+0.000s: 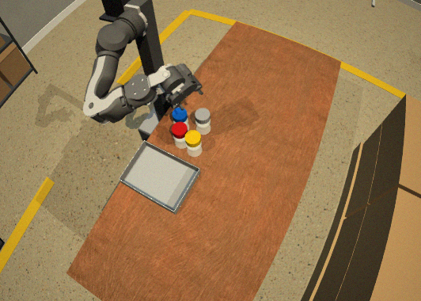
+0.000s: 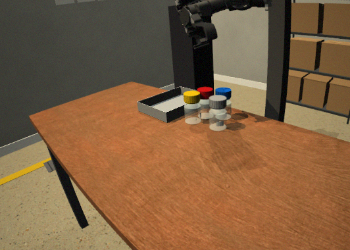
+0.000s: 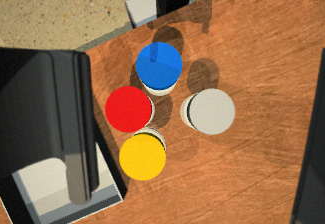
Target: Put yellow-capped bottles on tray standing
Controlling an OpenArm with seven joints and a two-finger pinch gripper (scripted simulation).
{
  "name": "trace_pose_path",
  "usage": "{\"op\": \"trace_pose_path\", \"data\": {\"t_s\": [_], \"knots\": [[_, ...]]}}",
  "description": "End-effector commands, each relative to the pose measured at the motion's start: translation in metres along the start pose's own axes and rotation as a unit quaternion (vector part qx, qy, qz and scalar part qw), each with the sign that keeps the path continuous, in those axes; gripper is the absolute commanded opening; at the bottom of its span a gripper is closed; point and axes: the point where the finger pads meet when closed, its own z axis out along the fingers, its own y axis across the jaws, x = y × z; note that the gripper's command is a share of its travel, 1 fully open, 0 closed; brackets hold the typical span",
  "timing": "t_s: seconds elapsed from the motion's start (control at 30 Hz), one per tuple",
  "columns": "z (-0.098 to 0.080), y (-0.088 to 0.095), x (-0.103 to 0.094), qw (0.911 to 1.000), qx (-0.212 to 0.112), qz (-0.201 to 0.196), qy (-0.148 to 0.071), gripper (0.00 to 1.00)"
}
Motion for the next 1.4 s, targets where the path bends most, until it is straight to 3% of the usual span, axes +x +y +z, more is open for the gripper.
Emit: {"op": "trace_pose_path", "data": {"t_s": [0.0,1.13,1.37], "knots": [[-0.001,0.001,0.0,1.0,-0.001,-0.001,-0.001,0.42],[-0.001,0.001,0.0,1.0,-0.001,-0.001,-0.001,0.42],[0.012,-0.011,-0.018,0.9968,0.063,-0.037,-0.033,0.42]]}}
